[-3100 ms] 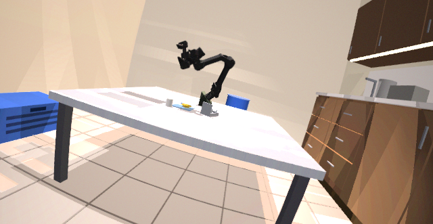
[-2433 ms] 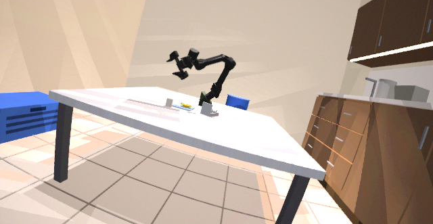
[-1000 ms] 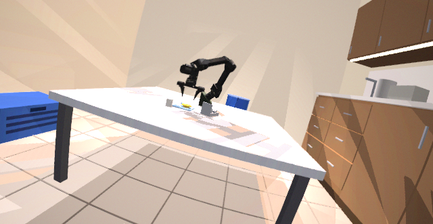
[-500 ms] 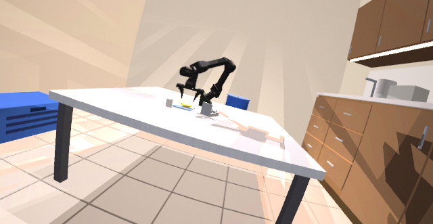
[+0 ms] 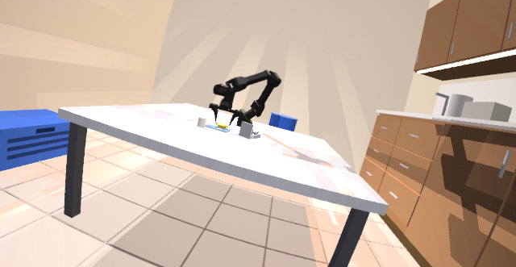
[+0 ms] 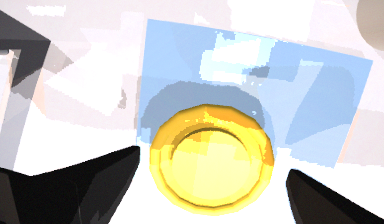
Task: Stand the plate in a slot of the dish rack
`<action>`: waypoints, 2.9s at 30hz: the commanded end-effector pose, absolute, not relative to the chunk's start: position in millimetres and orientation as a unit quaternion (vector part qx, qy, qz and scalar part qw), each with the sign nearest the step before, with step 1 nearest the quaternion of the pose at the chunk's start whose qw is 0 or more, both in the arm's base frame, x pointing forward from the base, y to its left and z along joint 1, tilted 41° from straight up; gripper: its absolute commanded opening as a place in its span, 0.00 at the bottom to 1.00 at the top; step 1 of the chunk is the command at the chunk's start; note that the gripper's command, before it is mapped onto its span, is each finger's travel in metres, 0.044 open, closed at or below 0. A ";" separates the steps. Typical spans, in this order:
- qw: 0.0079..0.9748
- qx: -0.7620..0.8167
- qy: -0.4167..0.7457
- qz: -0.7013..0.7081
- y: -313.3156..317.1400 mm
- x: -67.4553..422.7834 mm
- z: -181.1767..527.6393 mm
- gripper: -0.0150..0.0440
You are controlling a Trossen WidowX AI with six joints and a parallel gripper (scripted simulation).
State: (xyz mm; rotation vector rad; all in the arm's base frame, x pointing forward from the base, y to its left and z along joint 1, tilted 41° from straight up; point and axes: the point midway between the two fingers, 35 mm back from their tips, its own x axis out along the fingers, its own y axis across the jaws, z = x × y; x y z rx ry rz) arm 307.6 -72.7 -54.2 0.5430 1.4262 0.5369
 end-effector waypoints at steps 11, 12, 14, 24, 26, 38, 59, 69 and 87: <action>0.685 0.250 0.640 0.242 -59.4 303.8 -68.6 0.93; 0.685 0.250 0.640 0.242 -59.4 303.8 -68.6 0.93; 0.685 0.250 0.640 0.242 -59.4 303.8 -68.6 0.93; 0.685 0.250 0.640 0.242 -59.4 303.8 -68.6 0.85; 0.685 0.250 0.640 0.242 -59.4 303.8 -68.6 0.83; 0.686 0.248 0.641 0.239 -82.6 309.3 -48.5 0.39; 0.686 0.247 0.642 0.237 -148.7 310.1 20.0 0.25; 0.685 0.248 0.642 0.239 -172.0 307.0 47.6 0.25; 0.634 0.363 0.673 0.113 -149.4 301.7 91.8 0.25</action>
